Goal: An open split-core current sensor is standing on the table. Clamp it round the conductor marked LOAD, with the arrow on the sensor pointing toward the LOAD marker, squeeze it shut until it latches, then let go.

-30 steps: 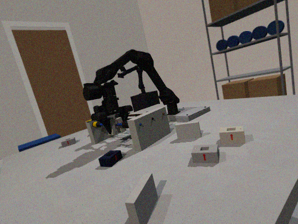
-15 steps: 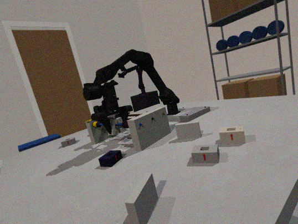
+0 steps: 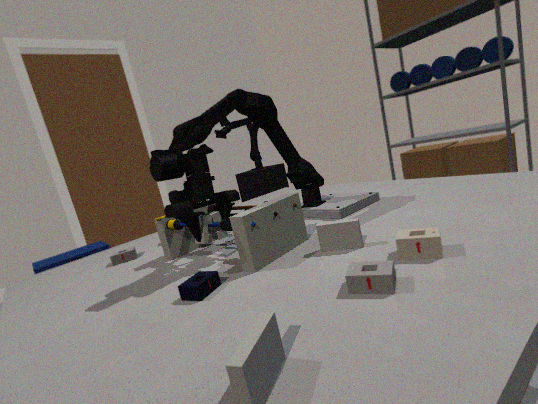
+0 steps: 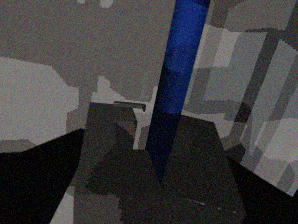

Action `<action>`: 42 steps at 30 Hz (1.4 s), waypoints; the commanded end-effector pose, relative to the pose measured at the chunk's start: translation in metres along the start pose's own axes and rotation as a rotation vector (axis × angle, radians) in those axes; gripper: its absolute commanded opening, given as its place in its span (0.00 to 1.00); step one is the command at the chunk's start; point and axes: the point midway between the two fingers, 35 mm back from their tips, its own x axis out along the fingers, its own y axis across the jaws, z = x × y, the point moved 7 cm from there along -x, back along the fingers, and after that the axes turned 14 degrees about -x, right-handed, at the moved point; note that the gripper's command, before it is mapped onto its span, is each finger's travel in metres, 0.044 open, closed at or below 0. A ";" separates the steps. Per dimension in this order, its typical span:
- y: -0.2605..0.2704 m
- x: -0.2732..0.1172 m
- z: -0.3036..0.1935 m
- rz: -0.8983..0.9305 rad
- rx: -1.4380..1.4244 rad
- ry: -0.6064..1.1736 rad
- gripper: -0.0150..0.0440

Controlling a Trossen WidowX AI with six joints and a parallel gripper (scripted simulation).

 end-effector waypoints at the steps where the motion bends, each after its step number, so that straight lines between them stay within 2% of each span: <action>1: 0.000 -0.001 0.000 -0.001 0.000 0.000 0.25; 11: -0.001 -0.001 0.000 0.017 0.000 -0.005 0.25; 23: -0.012 -0.013 -0.003 0.189 0.004 -0.052 0.25; 38: -0.012 -0.010 -0.003 0.174 0.001 -0.052 0.25; 42: -0.012 -0.010 -0.003 0.174 0.001 -0.052 0.43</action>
